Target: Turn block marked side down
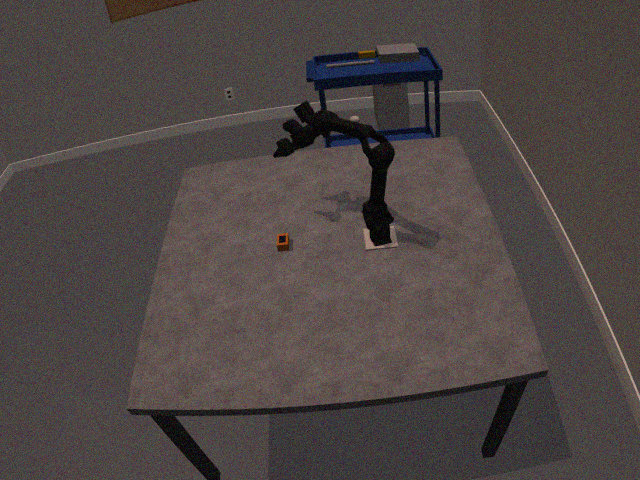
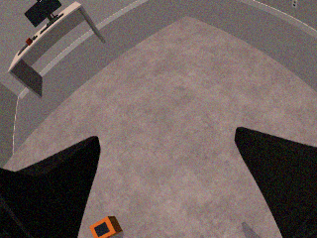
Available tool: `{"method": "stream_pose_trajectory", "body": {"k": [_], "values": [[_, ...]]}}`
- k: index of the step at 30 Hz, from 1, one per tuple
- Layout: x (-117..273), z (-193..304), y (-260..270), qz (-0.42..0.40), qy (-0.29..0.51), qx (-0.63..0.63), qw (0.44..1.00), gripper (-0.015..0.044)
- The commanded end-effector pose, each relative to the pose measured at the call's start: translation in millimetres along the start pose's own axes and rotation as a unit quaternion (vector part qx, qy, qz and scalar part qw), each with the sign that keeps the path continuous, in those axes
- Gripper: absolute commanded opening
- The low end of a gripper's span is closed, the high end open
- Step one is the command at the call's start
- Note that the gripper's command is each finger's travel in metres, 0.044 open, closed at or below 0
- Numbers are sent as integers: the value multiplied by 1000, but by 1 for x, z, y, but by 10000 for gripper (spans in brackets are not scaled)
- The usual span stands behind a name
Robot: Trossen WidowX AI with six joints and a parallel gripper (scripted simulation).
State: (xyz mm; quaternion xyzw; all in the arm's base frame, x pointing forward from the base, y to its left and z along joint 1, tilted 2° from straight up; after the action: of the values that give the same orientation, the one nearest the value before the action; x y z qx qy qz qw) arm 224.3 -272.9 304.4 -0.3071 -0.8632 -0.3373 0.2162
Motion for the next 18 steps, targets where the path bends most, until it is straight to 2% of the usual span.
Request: {"method": "stream_pose_trajectory", "body": {"k": [1,7,12,14,18], "values": [[-44,40,35,19,123,40,991,440],[-82,110,83,57,277,130,950,440],[-96,175,119,109,390,236,883,440],[-97,195,129,129,418,274,857,440],[-93,202,130,134,425,284,849,440]]}}
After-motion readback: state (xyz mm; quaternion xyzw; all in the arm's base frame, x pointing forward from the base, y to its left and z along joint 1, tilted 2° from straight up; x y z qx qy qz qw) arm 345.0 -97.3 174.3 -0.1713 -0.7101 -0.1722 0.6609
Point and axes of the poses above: the point midway between the two fingers, 35 mm back from their tips, its own x axis back along the fingers, its own y axis across the jaws, z = x × y, the point moved 4 cm from there along x, back along the fingers, and after that the axes turned 15 degrees about -x, right-handed, at the moved point
